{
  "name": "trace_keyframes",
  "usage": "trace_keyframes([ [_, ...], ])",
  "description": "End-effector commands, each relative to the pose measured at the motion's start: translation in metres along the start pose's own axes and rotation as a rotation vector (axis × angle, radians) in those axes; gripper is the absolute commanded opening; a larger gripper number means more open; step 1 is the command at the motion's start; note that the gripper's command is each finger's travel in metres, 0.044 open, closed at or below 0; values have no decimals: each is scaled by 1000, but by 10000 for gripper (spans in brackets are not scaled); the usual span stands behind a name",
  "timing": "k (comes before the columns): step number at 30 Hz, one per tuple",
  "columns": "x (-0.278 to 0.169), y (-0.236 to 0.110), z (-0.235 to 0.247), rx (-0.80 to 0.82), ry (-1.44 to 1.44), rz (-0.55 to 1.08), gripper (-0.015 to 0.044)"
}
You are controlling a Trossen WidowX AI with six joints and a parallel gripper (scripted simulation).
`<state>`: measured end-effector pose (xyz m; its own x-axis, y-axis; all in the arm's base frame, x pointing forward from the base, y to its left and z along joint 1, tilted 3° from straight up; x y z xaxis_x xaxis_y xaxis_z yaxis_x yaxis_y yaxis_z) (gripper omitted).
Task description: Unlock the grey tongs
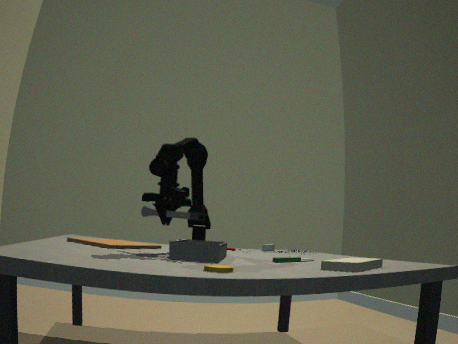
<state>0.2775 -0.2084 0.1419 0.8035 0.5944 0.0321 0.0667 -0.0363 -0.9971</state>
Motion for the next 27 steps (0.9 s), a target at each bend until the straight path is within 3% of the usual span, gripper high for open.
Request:
trace_keyframes([
  [1,-24,0,-9,2,136,-2,-150],
  [15,-105,-2,-24,0,543,2,-150],
  [27,-129,-2,-24,-2,664,5,-150],
])
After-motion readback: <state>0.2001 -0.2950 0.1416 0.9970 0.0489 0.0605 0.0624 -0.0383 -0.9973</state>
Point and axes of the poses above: the point midway between the two fingers, 35 mm back from their tips, its own y axis out along the fingers, its own z axis across the jaws, x = y × z, the point moved 2 cm from there along -y, back along the fingers, and after that the axes turned 7 degrees about -y, right-handed, at the moved point
